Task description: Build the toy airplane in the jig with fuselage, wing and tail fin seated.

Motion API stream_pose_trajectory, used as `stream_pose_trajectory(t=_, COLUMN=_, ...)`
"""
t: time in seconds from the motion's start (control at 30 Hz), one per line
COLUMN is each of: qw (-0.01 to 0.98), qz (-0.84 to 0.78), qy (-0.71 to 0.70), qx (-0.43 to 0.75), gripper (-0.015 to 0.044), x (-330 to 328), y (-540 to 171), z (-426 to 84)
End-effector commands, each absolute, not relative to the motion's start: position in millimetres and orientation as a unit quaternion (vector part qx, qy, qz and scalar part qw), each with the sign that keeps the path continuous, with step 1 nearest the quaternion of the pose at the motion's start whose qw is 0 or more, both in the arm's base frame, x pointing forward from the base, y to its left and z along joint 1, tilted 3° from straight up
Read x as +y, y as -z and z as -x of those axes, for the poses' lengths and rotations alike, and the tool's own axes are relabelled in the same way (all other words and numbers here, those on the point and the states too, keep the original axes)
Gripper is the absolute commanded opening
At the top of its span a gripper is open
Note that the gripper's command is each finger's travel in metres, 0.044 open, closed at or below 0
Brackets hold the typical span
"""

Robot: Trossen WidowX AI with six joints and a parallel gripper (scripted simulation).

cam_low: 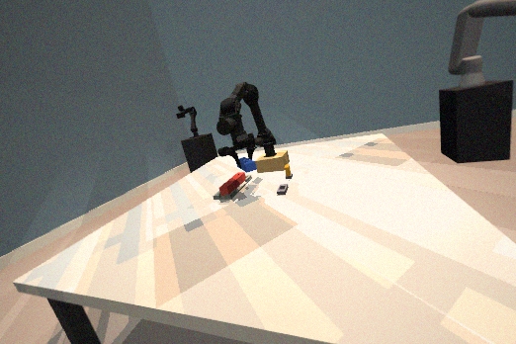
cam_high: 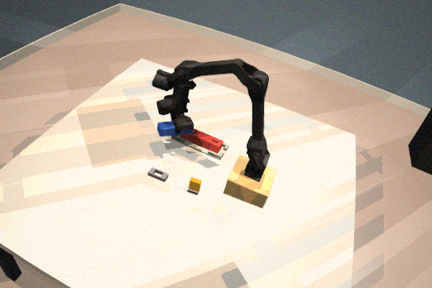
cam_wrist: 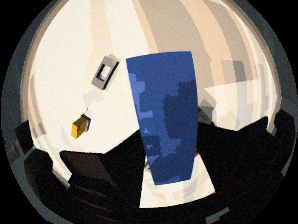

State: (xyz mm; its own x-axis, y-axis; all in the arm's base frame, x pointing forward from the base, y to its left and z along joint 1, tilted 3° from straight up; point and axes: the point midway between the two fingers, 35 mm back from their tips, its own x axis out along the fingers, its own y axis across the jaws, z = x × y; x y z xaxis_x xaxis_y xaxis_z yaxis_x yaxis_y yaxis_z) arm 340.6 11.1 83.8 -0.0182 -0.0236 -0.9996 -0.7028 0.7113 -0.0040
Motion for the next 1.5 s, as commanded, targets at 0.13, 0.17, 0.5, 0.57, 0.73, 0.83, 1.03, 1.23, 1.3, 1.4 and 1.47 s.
stream_pose_trajectory(t=0.13, qw=0.625, qz=0.317, qy=-0.304, qx=0.645, gripper=0.0000, x=-13.6, y=-80.6, z=-336.7)
stream_pose_trajectory(t=0.17, qw=0.623, qz=0.323, qy=-0.310, qx=0.642, gripper=0.0000, x=-16.9, y=-80.2, z=-336.1)
stream_pose_trajectory(t=0.5, qw=0.590, qz=0.378, qy=-0.365, qx=0.613, gripper=0.0000, x=-48.7, y=-75.3, z=-327.8)
stream_pose_trajectory(t=0.57, qw=0.583, qz=0.388, qy=-0.376, qx=0.606, gripper=0.0000, x=-54.9, y=-74.4, z=-325.8)
stream_pose_trajectory(t=0.73, qw=0.565, qz=0.414, qy=-0.402, qx=0.589, gripper=0.0000, x=-70.2, y=-71.9, z=-320.2)
stream_pose_trajectory(t=0.83, qw=0.553, qz=0.430, qy=-0.418, qx=0.579, gripper=0.0000, x=-79.2, y=-70.5, z=-316.5)
stream_pose_trajectory(t=1.03, qw=0.528, qz=0.459, qy=-0.448, qx=0.556, gripper=0.0000, x=-96.6, y=-67.5, z=-308.3)
stream_pose_trajectory(t=1.23, qw=0.502, qz=0.487, qy=-0.478, qx=0.532, gripper=0.0000, x=-113.4, y=-64.6, z=-299.0)
stream_pose_trajectory(t=1.3, qw=0.494, qz=0.495, qy=-0.486, qx=0.524, gripper=0.0000, x=-118.3, y=-63.7, z=-296.0)
stream_pose_trajectory(t=1.4, qw=0.491, qz=0.497, qy=-0.489, qx=0.522, gripper=0.0026, x=-120.1, y=-63.4, z=-295.2)
stream_pose_trajectory(t=1.47, qw=0.491, qz=0.497, qy=-0.489, qx=0.522, gripper=0.0079, x=-120.1, y=-63.4, z=-295.2)
